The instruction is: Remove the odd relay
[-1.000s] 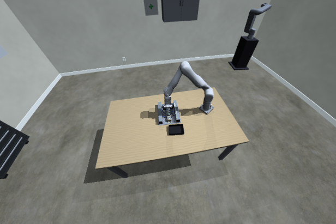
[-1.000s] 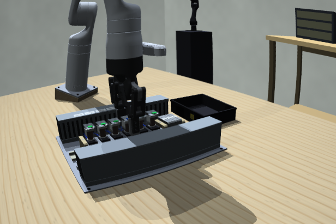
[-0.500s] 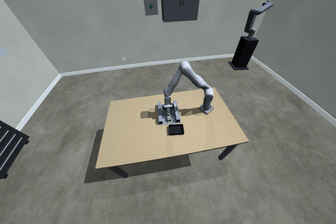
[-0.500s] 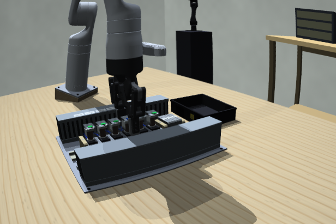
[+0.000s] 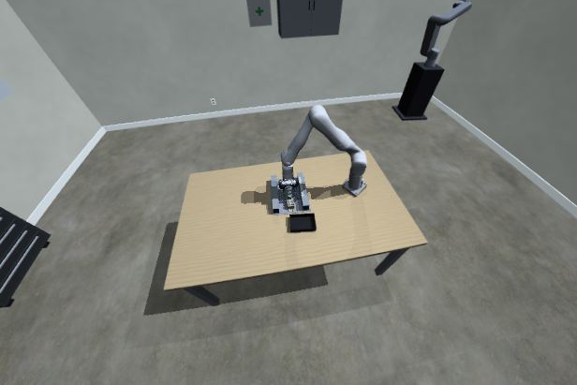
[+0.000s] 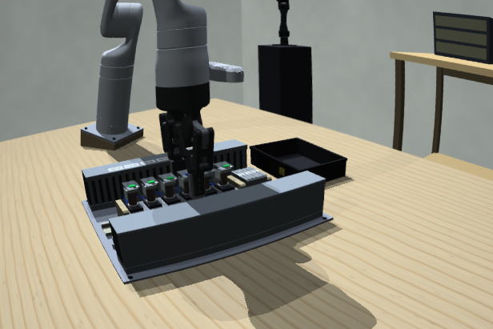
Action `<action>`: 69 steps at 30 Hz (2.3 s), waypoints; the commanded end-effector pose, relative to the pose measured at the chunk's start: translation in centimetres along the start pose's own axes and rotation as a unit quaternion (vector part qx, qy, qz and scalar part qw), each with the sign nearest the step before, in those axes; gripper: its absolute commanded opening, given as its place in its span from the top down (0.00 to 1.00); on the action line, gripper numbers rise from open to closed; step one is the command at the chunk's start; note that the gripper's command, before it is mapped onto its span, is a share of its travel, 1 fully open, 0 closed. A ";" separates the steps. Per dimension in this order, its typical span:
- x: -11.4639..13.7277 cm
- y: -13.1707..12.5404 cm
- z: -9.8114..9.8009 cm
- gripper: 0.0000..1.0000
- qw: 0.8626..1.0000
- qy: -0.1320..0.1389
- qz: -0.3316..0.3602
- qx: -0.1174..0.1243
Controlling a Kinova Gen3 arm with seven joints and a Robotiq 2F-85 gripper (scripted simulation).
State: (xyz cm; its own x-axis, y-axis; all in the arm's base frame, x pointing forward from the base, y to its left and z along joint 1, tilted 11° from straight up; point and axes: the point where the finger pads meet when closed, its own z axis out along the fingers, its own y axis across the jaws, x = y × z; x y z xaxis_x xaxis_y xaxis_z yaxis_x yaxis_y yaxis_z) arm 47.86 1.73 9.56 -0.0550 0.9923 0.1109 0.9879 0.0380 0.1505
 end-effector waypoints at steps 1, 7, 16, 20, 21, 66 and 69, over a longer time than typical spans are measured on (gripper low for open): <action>0.0 0.1 -0.1 0.39 1.000 0.000 0.000 -0.001; 0.0 0.1 -0.1 1.00 1.000 0.000 0.000 -0.001; 0.0 0.1 -0.1 1.00 1.000 0.000 0.000 -0.001; 0.0 0.1 -0.1 1.00 1.000 0.000 0.000 -0.001; 0.0 0.1 -0.1 1.00 1.000 0.000 0.000 -0.001; 0.0 0.1 -0.1 1.00 1.000 0.000 0.000 -0.001; 0.0 0.1 -0.1 1.00 1.000 0.000 0.000 -0.001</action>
State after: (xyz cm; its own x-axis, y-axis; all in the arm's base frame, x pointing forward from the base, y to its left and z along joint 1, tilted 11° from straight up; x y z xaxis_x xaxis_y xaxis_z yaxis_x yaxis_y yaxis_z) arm 47.86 1.73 9.58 -0.0550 0.9923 0.1108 0.9879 0.0380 0.1507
